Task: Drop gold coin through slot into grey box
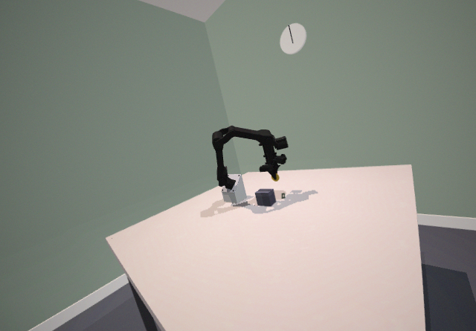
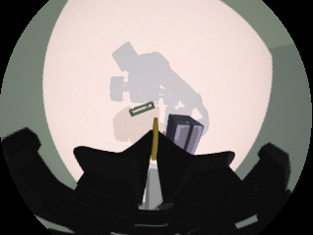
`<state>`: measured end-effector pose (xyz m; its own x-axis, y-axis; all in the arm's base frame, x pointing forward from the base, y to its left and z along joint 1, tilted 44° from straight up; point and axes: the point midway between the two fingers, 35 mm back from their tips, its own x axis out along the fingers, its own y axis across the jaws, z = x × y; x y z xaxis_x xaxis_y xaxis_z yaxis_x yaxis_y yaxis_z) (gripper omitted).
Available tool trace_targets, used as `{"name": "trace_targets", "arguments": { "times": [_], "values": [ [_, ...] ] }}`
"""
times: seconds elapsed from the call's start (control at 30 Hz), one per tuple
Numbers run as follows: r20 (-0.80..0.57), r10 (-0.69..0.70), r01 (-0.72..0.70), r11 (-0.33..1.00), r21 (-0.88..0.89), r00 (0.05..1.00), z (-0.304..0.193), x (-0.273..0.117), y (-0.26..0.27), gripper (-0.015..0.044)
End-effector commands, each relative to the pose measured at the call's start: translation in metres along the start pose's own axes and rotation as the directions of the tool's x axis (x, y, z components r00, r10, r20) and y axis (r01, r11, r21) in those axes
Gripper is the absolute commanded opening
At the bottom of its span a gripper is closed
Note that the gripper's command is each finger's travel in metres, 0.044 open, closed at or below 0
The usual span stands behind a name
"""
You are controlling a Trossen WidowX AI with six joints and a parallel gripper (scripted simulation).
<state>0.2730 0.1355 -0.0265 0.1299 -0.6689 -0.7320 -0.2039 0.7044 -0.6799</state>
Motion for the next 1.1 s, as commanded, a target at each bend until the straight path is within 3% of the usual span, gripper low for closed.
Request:
{"name": "trace_targets", "arguments": {
  "times": [0.0, 1.07],
  "values": [
    [-0.007, -0.008, 0.008, 1.000, -0.008, 1.000, -0.007, 0.002, -0.012, 0.0000],
    [-0.007, -0.010, 0.010, 1.000, -0.005, 1.000, -0.040, 0.004, -0.071, 0.0000]
  ]
}}
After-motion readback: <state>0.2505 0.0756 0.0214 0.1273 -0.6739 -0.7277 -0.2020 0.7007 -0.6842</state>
